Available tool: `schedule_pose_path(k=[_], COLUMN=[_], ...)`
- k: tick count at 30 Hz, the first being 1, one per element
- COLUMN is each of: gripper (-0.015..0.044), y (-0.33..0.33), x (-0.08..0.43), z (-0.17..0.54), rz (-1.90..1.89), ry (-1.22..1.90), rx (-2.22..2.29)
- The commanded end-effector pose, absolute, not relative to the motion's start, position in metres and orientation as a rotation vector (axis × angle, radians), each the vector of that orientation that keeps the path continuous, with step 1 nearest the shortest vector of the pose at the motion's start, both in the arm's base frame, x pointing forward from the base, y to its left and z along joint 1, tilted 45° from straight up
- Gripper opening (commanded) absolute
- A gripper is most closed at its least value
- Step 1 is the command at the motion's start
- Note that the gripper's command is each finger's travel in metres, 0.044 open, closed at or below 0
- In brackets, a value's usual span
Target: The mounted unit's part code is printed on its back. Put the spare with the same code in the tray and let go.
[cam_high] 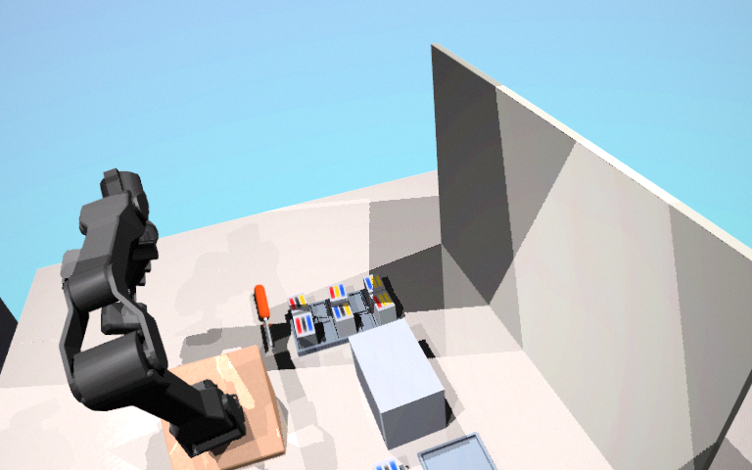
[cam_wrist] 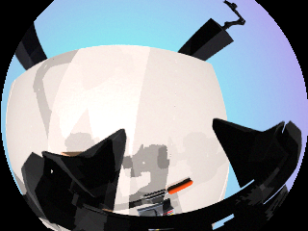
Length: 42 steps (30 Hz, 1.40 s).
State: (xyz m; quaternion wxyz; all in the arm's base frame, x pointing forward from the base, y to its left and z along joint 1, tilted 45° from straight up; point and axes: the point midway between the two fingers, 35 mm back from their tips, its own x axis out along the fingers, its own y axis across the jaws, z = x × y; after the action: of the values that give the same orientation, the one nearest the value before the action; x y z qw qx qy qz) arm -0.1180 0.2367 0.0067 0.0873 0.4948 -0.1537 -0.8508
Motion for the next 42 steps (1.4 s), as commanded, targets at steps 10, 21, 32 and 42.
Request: schedule_pose_path(k=[10,21,32,42], gripper=[0.0440,0.0440,0.0440,0.0440], y=[0.284,0.239,0.118,0.084], x=[0.065,0.217,0.345,0.365], z=[0.014,0.036,0.082,0.098], rz=[-2.350,-1.306,0.860,1.441], ry=[-1.923,-3.279,-4.017,-3.959], rx=[2.109,2.334,1.956,1.800])
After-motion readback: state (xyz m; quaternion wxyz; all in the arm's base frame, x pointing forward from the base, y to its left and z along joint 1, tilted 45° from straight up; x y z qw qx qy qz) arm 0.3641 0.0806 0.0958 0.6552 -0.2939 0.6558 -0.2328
